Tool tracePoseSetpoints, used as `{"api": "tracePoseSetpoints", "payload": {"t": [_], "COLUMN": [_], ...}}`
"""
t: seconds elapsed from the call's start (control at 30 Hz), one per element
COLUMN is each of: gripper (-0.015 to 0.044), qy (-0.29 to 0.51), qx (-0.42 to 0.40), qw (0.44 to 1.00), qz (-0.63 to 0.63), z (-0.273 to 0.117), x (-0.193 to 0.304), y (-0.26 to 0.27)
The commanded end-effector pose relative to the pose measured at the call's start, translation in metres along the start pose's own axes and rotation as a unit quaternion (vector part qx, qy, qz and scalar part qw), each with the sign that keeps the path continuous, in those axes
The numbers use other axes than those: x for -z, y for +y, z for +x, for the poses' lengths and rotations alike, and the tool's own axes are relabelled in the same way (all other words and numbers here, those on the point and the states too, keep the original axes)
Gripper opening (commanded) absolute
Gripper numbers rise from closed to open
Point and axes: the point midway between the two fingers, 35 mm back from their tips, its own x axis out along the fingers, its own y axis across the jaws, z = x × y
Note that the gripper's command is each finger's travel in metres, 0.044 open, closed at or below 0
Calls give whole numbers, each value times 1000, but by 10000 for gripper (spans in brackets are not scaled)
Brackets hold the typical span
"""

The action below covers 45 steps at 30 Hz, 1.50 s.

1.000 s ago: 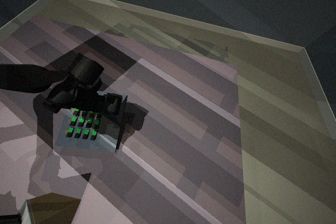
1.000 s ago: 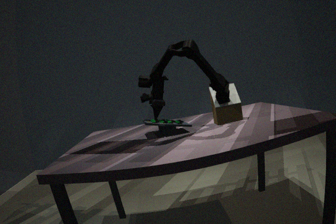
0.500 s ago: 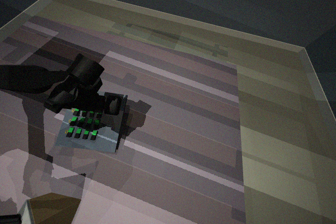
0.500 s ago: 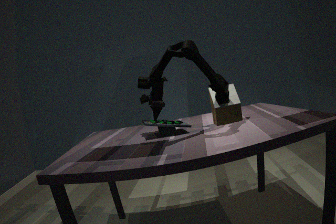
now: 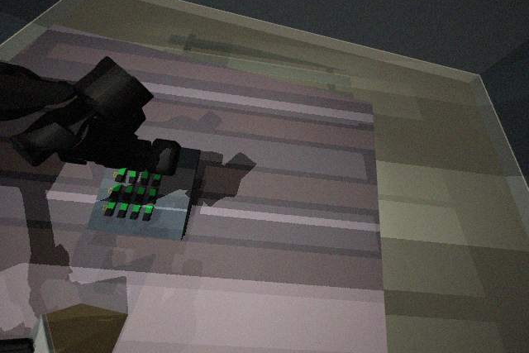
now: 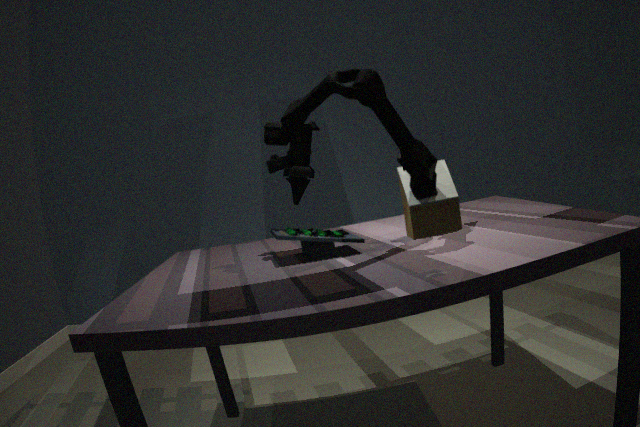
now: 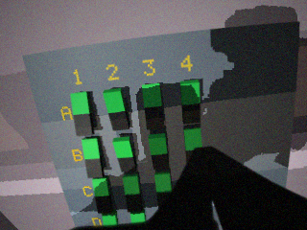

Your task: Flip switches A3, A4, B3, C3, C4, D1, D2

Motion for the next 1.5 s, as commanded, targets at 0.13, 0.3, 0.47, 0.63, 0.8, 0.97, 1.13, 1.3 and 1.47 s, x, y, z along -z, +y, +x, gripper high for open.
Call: {"api": "tracePoseSetpoints", "payload": {"t": [0.13, 0.3, 0.47, 0.63, 0.8, 0.97, 1.13, 1.3, 1.47], "gripper": [0, 0, 0, 0, 0, 0, 0, 0, 0], "qy": [11, 24, 24, 24, 24, 24, 24, 24, 24], "qx": [-3, -4, -4, -5, -5, -5, -5, -5, -5], "qw": [1000, 1000, 1000, 1000, 1000, 1000, 1000, 1000, 1000], "qz": [2, 2, 2, 2, 2, 2, 2, 2, 2], "z": [1, 36, 37, 47, 53, 60, 60, 60, 60], "x": [23, 23, 23, 23, 23, 23, 23, 23, 23], "y": [26, 27, 27, 27, 27, 28, 28, 28, 28]}}
